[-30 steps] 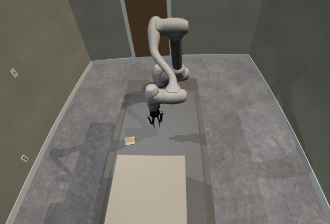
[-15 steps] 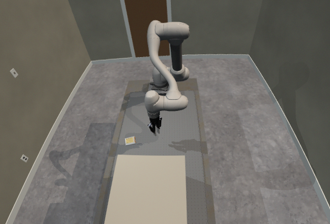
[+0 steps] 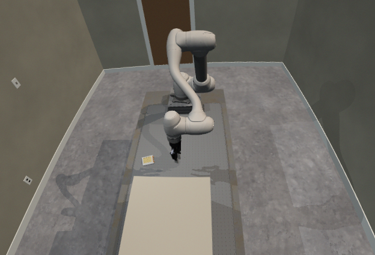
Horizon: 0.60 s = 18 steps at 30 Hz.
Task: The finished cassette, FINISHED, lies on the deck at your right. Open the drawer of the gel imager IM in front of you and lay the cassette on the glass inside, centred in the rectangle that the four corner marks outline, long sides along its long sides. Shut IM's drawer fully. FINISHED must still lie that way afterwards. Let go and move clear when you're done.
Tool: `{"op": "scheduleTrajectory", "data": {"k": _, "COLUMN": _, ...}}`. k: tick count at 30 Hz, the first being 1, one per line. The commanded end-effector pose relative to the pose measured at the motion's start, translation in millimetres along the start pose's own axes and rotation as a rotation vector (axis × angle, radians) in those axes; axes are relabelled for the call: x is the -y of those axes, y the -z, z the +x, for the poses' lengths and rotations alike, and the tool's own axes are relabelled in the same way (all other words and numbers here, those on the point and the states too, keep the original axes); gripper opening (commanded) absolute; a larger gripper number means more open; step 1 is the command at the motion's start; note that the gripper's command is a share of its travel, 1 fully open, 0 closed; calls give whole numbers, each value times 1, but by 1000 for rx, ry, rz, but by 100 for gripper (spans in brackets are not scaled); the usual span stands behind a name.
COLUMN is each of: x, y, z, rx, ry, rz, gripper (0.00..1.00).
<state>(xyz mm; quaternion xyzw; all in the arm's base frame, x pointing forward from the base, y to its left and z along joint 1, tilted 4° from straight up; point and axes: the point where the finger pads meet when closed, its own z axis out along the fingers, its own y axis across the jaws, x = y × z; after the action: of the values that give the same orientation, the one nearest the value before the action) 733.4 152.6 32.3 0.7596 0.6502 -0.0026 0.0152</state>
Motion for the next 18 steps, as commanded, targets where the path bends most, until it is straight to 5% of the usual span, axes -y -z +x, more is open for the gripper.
{"op": "scheduleTrajectory", "data": {"k": 1, "x": -16, "y": -4, "z": 6, "rx": -10, "ry": 117, "rz": -1, "gripper": 27}}
{"op": "scheduleTrajectory", "data": {"k": 10, "x": -47, "y": -11, "z": 19, "rx": -21, "ry": 349, "rz": -12, "gripper": 27}}
{"op": "scheduleTrajectory", "data": {"k": 18, "x": -84, "y": -20, "z": 33, "rx": -21, "ry": 355, "rz": -13, "gripper": 27}}
